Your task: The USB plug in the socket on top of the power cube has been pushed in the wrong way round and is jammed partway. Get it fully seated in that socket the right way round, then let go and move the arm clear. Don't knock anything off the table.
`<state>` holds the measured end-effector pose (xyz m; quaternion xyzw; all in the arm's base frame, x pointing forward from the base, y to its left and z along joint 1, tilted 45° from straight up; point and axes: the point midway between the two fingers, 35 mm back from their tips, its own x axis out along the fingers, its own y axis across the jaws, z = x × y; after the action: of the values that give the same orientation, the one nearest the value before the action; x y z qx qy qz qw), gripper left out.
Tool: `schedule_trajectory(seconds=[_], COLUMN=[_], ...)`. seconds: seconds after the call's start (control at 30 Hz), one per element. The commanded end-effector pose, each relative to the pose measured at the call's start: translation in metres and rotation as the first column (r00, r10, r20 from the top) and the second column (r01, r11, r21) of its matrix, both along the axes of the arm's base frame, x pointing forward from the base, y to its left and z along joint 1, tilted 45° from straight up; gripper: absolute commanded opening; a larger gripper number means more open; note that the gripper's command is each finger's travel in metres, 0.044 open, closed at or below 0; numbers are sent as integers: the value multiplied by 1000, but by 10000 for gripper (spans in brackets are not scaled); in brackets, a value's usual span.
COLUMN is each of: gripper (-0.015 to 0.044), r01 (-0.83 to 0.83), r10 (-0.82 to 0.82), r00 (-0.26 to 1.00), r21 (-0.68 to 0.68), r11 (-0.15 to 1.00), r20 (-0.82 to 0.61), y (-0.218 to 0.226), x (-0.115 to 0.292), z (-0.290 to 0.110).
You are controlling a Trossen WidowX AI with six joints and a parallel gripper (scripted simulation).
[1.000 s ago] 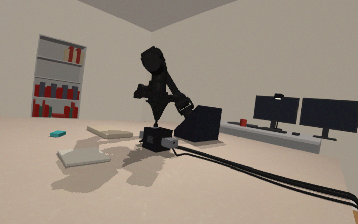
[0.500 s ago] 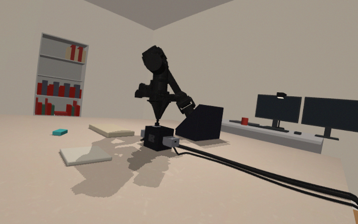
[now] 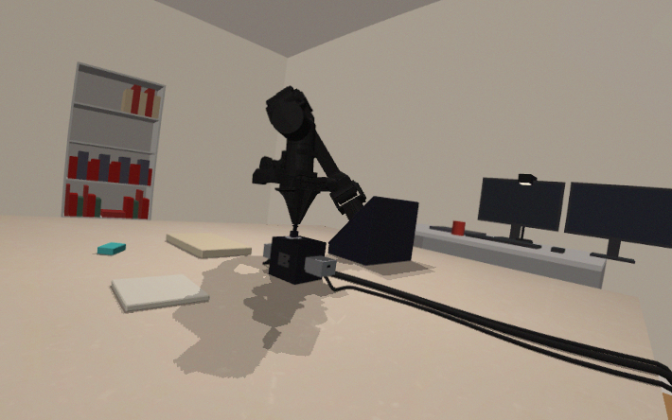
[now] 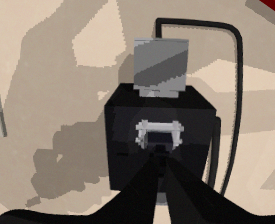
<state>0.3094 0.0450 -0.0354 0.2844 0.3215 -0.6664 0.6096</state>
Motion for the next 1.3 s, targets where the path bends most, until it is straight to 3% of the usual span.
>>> schedule_trajectory(seconds=[0.0, 1.2, 1.27], gripper=[0, 0, 53], r01=[-2, -2, -2], r10=[2, 2, 2], r00=[1000, 1000, 1000], r21=[-4, -4, 1], r11=[1000, 1000, 1000], r20=[0, 0, 2], y=[-2, -2, 0], x=[0, 0, 0], z=[-1, -2, -1])
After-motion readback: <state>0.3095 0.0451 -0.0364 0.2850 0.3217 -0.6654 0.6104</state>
